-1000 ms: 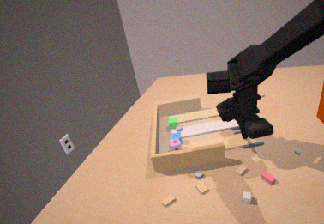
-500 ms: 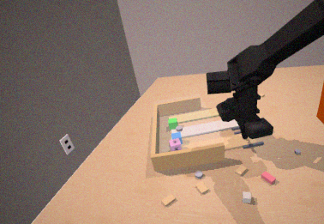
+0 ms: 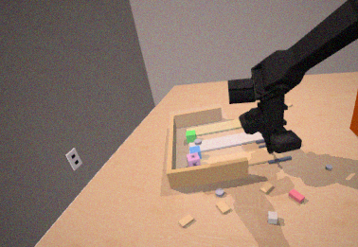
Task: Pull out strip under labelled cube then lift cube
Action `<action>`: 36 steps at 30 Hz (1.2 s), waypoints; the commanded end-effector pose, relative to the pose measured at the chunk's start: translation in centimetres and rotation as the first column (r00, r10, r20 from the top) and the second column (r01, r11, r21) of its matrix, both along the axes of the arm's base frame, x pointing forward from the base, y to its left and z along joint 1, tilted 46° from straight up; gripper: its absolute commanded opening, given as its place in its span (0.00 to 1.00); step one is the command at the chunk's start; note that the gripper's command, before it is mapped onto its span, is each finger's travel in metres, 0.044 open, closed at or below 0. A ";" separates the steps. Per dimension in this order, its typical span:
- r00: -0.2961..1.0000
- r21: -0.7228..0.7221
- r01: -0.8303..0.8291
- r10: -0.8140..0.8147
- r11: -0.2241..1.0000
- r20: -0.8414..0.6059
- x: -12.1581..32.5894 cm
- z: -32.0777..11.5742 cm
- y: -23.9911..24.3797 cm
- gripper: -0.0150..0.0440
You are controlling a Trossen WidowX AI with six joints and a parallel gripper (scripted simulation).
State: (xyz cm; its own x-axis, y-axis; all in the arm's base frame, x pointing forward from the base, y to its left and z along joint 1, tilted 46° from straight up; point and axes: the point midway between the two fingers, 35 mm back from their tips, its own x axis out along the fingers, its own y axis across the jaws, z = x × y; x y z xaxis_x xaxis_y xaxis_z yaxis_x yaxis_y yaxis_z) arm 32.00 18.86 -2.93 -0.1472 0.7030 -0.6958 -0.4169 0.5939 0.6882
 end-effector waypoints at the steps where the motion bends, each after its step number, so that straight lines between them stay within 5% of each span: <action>1: 1.000 0.003 0.000 0.000 1.000 -0.003 -0.1 -0.1 0.2 0.25; 36: 1.000 0.001 0.000 0.000 1.000 -0.007 -5.0 -1.4 -1.9 0.25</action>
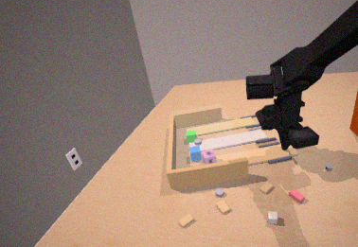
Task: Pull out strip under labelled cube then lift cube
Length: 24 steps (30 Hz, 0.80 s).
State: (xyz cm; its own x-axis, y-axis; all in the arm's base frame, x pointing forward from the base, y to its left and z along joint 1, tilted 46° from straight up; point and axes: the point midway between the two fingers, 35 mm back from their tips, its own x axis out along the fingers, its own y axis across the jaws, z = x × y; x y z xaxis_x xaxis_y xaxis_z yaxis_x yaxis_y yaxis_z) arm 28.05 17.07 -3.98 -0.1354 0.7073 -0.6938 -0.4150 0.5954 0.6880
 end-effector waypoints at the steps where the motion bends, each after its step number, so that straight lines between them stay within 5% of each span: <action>1: 1.000 -0.003 -0.010 0.010 1.000 -0.013 -1.1 -0.4 -0.2 0.25; 24: 1.000 -0.004 -0.010 0.010 1.000 -0.015 -4.4 -1.1 -1.5 0.25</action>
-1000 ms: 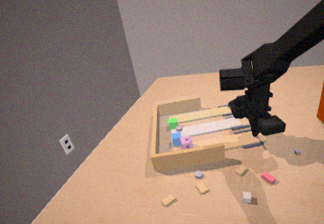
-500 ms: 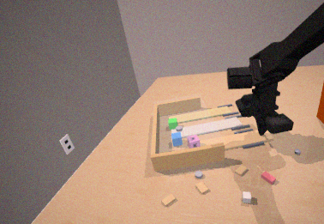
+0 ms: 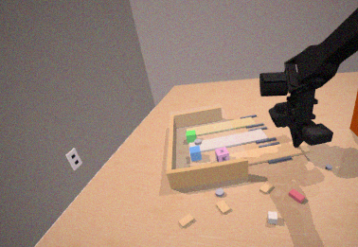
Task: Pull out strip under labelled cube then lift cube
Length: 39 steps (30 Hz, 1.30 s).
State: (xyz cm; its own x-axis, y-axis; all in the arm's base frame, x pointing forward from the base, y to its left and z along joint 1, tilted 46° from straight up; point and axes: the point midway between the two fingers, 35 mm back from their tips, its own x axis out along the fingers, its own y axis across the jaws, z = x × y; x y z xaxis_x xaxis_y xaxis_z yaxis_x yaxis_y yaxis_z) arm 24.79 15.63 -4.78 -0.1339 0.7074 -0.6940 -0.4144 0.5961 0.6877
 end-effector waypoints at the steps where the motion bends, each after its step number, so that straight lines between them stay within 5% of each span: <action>1: 1.000 -0.003 -0.012 0.012 1.000 -0.016 -1.3 -0.4 -0.2 0.25; 39: 1.000 -0.005 -0.012 0.012 1.000 -0.019 -6.5 -1.5 -2.4 0.25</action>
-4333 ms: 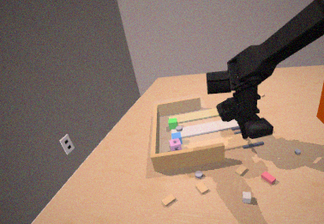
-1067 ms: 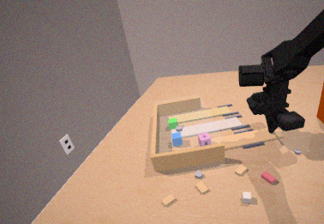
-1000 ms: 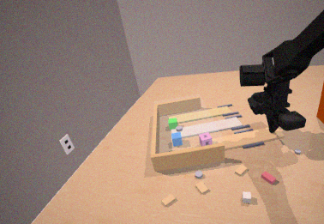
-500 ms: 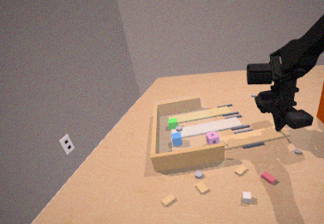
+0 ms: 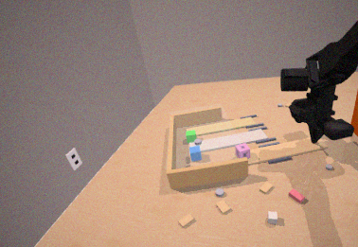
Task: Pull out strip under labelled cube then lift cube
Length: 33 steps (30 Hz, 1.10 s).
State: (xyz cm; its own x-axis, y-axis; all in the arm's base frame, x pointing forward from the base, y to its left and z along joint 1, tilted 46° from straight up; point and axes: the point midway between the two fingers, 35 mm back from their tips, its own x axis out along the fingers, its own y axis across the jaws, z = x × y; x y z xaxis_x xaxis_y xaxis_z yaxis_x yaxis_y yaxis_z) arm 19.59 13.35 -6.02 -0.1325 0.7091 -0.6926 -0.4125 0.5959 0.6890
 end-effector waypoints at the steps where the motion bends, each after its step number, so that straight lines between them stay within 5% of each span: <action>1: 1.000 -0.007 -0.014 0.014 1.000 -0.019 -1.4 -0.3 -0.2 0.25; 33: 1.000 -0.008 -0.014 0.014 1.000 -0.020 -4.5 -1.0 -1.5 0.25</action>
State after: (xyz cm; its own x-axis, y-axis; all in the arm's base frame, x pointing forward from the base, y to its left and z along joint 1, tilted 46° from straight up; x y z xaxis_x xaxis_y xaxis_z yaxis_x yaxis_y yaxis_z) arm 16.05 11.88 -6.83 -0.1341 0.7101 -0.6912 -0.4113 0.5947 0.6908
